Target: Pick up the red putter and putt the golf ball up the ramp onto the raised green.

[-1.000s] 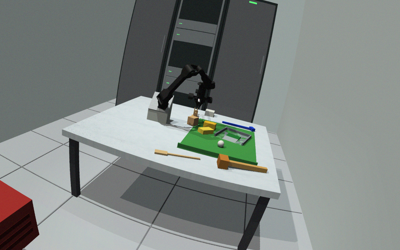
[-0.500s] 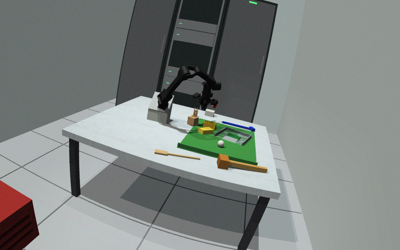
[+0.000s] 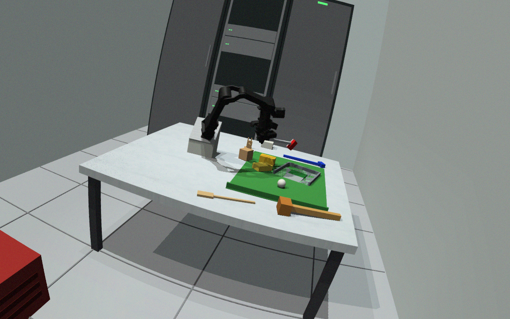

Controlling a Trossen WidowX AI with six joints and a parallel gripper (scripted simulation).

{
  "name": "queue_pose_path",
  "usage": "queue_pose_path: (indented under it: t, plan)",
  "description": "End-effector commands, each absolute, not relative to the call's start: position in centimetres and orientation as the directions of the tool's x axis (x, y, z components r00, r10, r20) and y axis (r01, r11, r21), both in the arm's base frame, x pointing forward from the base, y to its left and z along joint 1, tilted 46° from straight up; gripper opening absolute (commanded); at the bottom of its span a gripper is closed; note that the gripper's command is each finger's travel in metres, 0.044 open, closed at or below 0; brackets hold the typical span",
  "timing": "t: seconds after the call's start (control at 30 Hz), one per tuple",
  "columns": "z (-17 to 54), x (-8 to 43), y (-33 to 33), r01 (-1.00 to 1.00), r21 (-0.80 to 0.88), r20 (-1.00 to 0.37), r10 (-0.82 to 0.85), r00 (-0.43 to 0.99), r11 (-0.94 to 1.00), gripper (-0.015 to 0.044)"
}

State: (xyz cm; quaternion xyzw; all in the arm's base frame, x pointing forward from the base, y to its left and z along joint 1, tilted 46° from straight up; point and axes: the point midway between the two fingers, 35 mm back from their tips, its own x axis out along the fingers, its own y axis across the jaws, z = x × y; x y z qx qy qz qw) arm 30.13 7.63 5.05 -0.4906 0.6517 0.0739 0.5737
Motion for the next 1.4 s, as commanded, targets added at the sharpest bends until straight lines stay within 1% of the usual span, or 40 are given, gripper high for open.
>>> queue_pose_path:
  t: [0.0,0.2,0.4,0.8,1.1,1.37]
  plan:
    - [7.7,30.4,5.2,-0.589,-0.542,-0.804,-0.573,0.156,0.600,0.0000]
    - [10.9,30.1,2.0,-0.401,-0.610,-0.781,-0.603,0.162,0.683,0.0000]
    - [14.1,29.1,-1.4,-0.205,-0.656,-0.755,-0.638,0.155,0.726,0.0000]
    - [20.0,25.3,-7.6,0.198,-0.685,-0.693,-0.711,0.118,0.701,0.0000]
    - [20.2,25.0,-8.0,0.220,-0.684,-0.689,-0.715,0.116,0.695,0.0000]
    - [18.3,25.4,-10.0,0.220,-0.684,-0.689,-0.715,0.116,0.695,0.0000]
